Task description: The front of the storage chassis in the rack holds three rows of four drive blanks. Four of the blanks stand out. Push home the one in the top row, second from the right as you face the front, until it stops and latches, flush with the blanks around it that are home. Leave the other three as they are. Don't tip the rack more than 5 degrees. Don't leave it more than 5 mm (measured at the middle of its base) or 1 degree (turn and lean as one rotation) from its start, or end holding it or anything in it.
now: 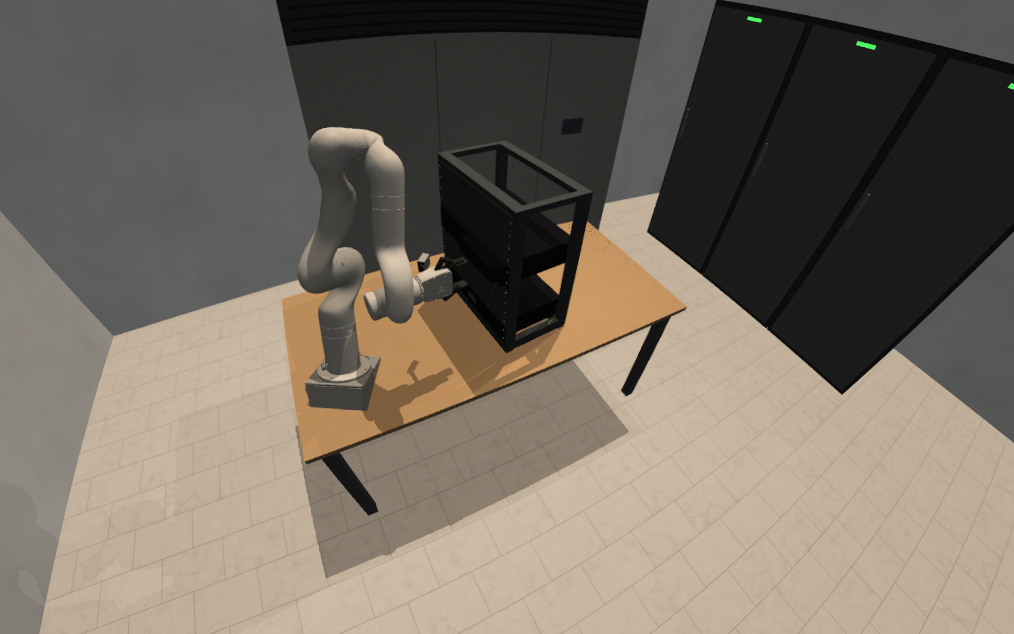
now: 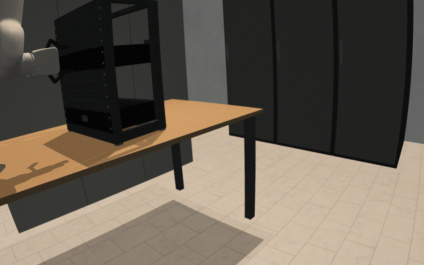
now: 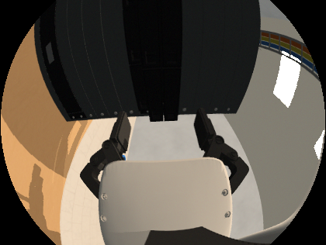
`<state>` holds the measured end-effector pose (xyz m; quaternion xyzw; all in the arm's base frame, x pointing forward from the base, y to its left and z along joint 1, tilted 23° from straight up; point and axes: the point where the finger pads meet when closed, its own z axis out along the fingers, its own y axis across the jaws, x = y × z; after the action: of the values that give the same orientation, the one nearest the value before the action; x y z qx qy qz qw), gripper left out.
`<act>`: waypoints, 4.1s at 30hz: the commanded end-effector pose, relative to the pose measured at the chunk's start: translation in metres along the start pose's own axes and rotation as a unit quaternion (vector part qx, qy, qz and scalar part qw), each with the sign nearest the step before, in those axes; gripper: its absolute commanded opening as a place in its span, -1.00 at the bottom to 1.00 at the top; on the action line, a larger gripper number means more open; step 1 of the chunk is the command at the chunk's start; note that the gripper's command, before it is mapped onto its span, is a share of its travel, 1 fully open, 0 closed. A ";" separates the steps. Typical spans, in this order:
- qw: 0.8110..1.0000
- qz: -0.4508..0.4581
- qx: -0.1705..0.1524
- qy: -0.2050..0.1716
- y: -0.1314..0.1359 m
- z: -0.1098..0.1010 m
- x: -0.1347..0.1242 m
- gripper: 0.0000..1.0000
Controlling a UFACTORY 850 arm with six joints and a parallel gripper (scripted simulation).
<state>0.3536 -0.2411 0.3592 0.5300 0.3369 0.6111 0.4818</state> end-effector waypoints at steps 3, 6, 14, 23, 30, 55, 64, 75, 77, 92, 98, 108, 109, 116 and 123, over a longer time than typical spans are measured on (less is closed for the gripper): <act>1.000 0.000 0.000 -0.003 -0.001 0.013 -0.006 1.00; 1.000 0.000 0.000 -0.003 -0.001 0.013 -0.006 1.00; 1.000 0.000 0.000 -0.003 -0.001 0.013 -0.006 1.00; 1.000 0.000 0.000 -0.003 -0.001 0.013 -0.006 1.00; 1.000 0.000 0.000 -0.003 -0.001 0.013 -0.006 1.00; 1.000 0.000 0.000 -0.003 -0.001 0.013 -0.006 1.00; 1.000 0.000 0.000 -0.003 -0.001 0.013 -0.006 -1.00; 1.000 0.000 0.000 -0.003 -0.001 0.013 -0.006 -1.00; 1.000 0.000 0.000 -0.003 -0.001 0.013 -0.006 -1.00; 1.000 0.000 0.000 -0.003 -0.001 0.013 -0.006 -1.00; 1.000 0.000 0.000 -0.003 0.002 0.010 0.006 -1.00; 1.000 0.000 0.000 -0.003 0.010 -0.002 0.049 -1.00; 1.000 0.000 0.000 -0.003 0.012 -0.003 0.055 -1.00; 1.000 0.000 0.000 -0.003 0.018 -0.012 0.087 -1.00; 1.000 0.000 0.000 -0.003 0.020 -0.015 0.097 -1.00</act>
<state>0.3397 -0.1613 0.4003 0.5278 0.3355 0.6127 0.4832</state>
